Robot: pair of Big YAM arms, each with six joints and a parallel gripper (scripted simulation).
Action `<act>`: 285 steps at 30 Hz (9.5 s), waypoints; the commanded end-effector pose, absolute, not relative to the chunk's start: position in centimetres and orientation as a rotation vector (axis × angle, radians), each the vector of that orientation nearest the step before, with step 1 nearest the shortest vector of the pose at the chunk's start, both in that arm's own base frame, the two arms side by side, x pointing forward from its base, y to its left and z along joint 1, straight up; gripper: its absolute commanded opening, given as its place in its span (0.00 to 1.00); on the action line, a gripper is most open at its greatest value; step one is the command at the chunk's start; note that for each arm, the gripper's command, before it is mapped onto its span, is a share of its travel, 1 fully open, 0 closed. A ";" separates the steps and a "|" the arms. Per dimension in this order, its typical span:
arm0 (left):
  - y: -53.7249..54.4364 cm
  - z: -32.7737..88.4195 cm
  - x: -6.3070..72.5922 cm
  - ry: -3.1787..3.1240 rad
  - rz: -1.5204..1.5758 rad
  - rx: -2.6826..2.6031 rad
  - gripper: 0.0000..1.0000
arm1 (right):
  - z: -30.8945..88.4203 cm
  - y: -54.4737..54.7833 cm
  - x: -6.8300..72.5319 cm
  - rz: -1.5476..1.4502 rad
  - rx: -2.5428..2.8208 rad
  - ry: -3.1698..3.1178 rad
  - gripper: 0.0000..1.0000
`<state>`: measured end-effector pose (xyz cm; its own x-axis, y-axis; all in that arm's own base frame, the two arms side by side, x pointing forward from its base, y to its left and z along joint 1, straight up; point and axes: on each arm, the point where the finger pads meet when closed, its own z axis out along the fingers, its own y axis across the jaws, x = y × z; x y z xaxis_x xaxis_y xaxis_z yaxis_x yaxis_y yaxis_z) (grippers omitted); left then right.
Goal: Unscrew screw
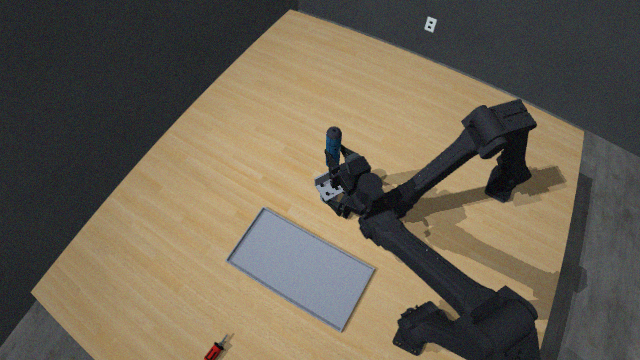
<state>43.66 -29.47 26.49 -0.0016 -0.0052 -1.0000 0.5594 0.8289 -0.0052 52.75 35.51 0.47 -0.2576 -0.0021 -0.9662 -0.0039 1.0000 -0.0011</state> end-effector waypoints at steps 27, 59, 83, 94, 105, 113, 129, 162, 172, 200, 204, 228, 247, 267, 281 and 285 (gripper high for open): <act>-30.5 34.2 44.8 1.412 -0.499 0.427 0.42 | 0.4 36.3 53.7 0.014 0.003 1.822 0.59; -30.5 35.7 44.7 1.386 -0.503 0.419 0.42 | 0.4 36.3 53.7 0.014 0.003 1.822 0.59; -29.4 33.6 43.1 1.429 -0.496 0.432 0.42 | 0.4 36.3 53.7 0.014 0.003 1.822 0.59; -28.4 31.6 41.7 1.464 -0.490 0.442 0.42 | 0.4 36.3 53.7 0.014 0.003 1.822 0.59; -28.0 31.7 41.1 1.463 -0.490 0.442 0.42 | 0.4 36.3 53.7 0.014 0.003 1.822 0.59; -27.5 31.4 40.3 1.471 -0.489 0.445 0.42 | 0.4 36.3 53.7 0.014 0.003 1.822 0.59; -26.7 31.4 39.1 1.472 -0.489 0.445 0.42 | 0.4 36.3 53.7 0.014 0.003 1.822 0.59; -25.7 32.9 37.7 1.442 -0.494 0.436 0.42 | 0.4 36.3 53.7 0.014 0.003 1.822 0.59; -25.5 31.8 37.3 1.457 -0.491 0.441 0.42 | 0.4 36.3 53.7 0.014 0.003 1.822 0.59; -25.2 31.7 36.8 1.451 -0.485 0.447 0.42 | 0.4 36.3 53.7 0.014 0.003 1.822 0.59; -25.2 31.7 36.8 1.451 -0.485 0.447 0.42 | 0.4 36.3 53.7 0.014 0.003 1.822 0.59; -25.5 34.7 37.3 1.433 -0.496 0.435 0.42 | 0.4 36.3 53.7 0.014 0.003 1.822 0.59; -25.4 36.6 37.2 1.417 -0.495 0.430 0.42 | 0.4 36.3 53.7 0.014 0.003 1.822 0.59; -25.8 36.7 37.9 1.418 -0.497 0.427 0.42 | 0.4 36.3 53.7 0.014 0.003 1.822 0.59; -25.9 36.8 38.1 1.418 -0.498 0.424 0.42 | 0.4 36.3 53.7 0.014 0.003 1.822 0.59; -25.9 36.9 38.1 1.418 -0.498 0.424 0.42 | 0.4 36.3 53.7 0.014 0.003 1.822 0.59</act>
<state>36.73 -24.83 30.70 -0.0051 0.0009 -1.0000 0.5598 0.8286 -0.0021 52.74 35.51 0.47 -0.2577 -0.0019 -0.9662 -0.0041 1.0000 -0.0009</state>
